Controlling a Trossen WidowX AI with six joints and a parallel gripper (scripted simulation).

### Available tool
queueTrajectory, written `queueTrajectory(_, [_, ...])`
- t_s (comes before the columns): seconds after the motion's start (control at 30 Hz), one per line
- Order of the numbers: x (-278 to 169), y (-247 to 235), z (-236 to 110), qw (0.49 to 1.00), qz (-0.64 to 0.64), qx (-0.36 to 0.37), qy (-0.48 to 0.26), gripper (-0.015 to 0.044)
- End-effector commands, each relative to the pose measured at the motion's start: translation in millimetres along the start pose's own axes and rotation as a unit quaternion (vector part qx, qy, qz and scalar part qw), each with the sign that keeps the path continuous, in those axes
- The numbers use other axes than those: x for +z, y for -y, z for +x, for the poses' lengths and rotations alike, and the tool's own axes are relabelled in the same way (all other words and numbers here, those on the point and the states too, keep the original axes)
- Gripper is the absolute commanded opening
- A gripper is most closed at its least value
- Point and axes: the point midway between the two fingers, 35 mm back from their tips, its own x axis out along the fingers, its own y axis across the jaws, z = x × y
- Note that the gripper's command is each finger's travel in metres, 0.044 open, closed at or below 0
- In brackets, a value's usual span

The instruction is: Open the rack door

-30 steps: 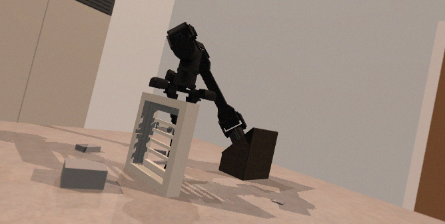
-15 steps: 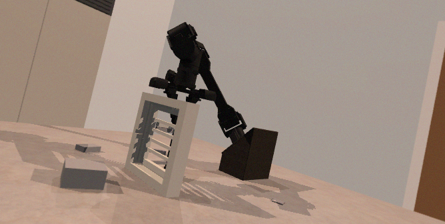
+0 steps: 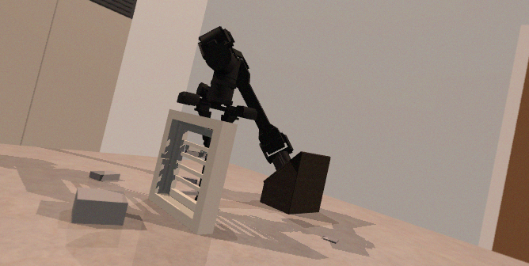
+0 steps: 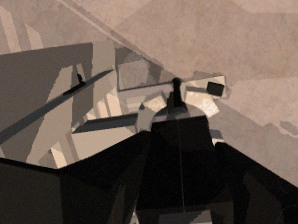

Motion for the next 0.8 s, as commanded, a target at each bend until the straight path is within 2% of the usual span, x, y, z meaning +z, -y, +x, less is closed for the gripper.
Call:
queueTrajectory(0.0, [-1.0,-1.8,0.6,1.000,0.013,0.002,-0.003,0.0021])
queueTrajectory(0.3, [-1.0,-1.8,0.6,1.000,0.013,0.002,-0.003,0.0021])
queueTrajectory(0.63, [-1.0,-1.8,0.6,1.000,0.013,0.002,-0.003,0.0284])
queueTrajectory(0.77, [-1.0,-1.8,0.6,1.000,-0.023,0.002,-0.003,0.0293])
